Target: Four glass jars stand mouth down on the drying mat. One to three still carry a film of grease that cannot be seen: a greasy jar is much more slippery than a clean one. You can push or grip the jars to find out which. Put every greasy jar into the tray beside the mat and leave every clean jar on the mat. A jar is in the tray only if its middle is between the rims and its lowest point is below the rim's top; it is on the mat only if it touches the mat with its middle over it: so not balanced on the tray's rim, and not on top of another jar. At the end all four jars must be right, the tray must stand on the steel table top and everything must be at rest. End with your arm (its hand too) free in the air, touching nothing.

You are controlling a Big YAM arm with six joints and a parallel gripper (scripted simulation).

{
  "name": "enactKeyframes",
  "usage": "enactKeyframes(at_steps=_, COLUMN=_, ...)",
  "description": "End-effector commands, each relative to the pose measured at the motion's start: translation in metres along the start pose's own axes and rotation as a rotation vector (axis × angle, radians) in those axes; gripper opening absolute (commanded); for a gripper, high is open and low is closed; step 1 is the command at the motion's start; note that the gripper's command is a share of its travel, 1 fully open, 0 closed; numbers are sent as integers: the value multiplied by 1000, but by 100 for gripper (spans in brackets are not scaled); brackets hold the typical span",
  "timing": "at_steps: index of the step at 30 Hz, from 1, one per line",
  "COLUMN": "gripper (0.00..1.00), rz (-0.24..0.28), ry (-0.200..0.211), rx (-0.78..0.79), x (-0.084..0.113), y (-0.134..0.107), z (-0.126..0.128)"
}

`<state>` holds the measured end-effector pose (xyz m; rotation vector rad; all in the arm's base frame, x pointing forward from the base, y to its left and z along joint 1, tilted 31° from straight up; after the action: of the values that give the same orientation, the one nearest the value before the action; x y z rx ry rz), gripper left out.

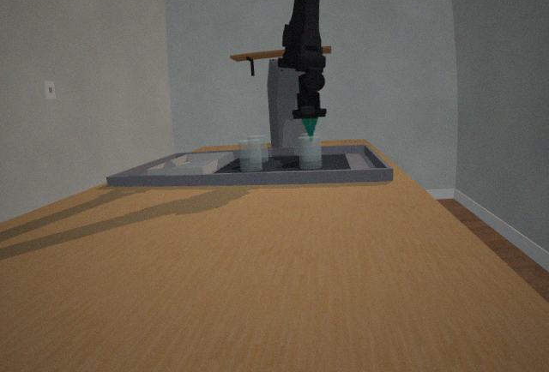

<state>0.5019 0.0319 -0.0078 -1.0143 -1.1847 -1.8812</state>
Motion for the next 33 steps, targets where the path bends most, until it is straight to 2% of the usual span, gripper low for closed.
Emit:
enactKeyframes(at_steps=1, gripper=0, rz=-29, ry=14, rx=4, x=-1, y=21, z=7)
enactKeyframes(at_steps=33, gripper=0, rz=-29, ry=14, rx=4, x=-1, y=24, z=7)
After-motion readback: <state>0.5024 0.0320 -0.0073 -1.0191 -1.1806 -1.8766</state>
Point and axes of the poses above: the point where the finger pads meet when closed, its own x axis back along the fingers, its own z axis across the jaws, y = z × x, the point moved 4 cm from there along x, back along the fingers, and after that the axes turned 8 degrees about -x, right-handed, at the moved point
